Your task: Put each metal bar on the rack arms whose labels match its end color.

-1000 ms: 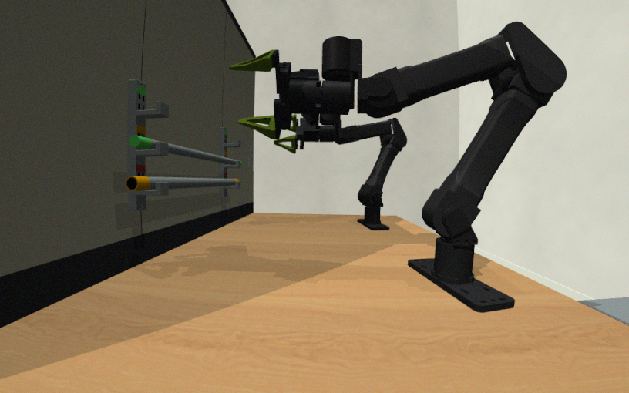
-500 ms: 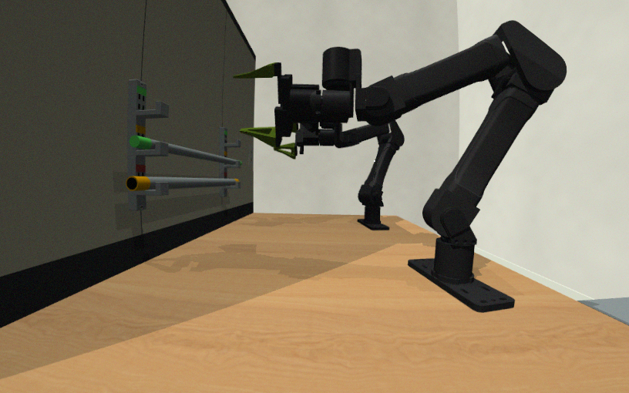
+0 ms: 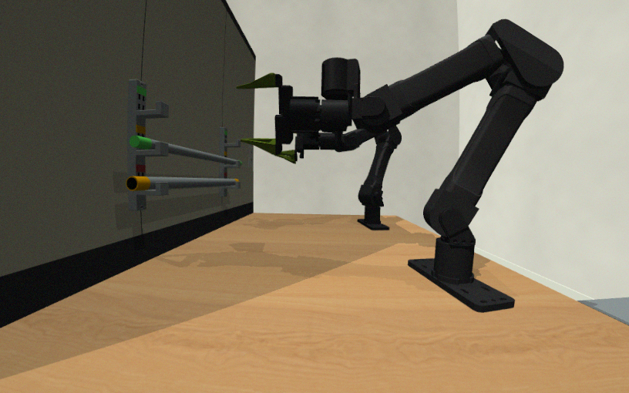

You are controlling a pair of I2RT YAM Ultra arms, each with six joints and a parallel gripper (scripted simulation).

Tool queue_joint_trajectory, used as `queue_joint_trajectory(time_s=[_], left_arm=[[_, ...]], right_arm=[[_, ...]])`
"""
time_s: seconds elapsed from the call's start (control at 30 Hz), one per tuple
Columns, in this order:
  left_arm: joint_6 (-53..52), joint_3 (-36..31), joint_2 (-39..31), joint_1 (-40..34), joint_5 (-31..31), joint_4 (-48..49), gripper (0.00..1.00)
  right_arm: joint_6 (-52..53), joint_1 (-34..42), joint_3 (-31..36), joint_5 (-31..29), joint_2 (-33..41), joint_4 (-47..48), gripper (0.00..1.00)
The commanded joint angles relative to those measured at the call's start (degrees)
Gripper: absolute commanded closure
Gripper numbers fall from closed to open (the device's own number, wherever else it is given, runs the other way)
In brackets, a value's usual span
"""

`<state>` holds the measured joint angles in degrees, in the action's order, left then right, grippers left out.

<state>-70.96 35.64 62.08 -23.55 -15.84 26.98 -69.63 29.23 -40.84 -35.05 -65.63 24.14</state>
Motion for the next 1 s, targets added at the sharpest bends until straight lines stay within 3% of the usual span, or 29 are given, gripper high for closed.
queue_joint_trajectory(time_s=[0.0,0.97], left_arm=[[-3.56,-0.97,0.74,-1.14,-1.07,2.01,0.00],[-19.01,-3.66,4.92,-6.30,-4.81,7.99,0.00]], right_arm=[[-3.74,1.17,1.60,-1.83,-1.49,2.17,0.00],[-20.30,6.41,4.82,-8.30,-7.82,13.19,0.00]])
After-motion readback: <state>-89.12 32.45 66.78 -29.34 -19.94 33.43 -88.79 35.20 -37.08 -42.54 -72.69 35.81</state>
